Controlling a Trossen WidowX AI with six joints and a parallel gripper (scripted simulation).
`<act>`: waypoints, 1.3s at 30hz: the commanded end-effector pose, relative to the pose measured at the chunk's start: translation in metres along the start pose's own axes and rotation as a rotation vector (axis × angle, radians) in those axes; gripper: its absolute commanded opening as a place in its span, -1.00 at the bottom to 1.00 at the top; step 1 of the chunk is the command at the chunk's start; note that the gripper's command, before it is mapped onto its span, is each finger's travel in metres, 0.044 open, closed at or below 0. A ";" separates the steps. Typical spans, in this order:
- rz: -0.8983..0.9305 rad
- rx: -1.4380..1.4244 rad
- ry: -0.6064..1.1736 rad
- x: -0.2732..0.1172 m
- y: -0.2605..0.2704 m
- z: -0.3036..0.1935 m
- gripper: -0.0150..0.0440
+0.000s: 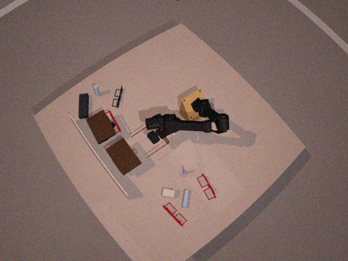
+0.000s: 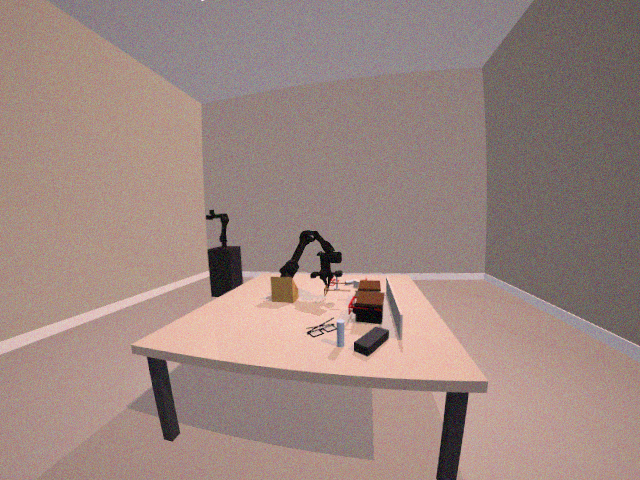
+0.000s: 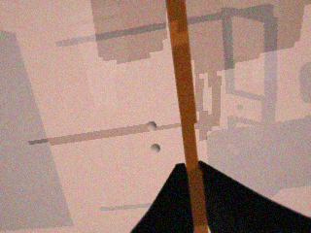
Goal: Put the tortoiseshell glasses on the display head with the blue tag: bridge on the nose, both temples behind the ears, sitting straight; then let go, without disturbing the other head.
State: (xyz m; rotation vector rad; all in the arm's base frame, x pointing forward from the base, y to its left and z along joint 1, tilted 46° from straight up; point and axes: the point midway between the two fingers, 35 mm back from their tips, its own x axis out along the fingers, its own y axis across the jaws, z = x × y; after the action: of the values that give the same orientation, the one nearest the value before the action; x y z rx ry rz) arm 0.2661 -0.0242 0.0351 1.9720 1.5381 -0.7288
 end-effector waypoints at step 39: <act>0.001 0.008 0.005 0.005 0.047 0.000 -0.49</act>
State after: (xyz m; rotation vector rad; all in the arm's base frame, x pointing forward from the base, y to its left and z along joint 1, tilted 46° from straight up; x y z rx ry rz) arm 0.3061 -0.0293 0.0353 1.9742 1.5390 -0.7287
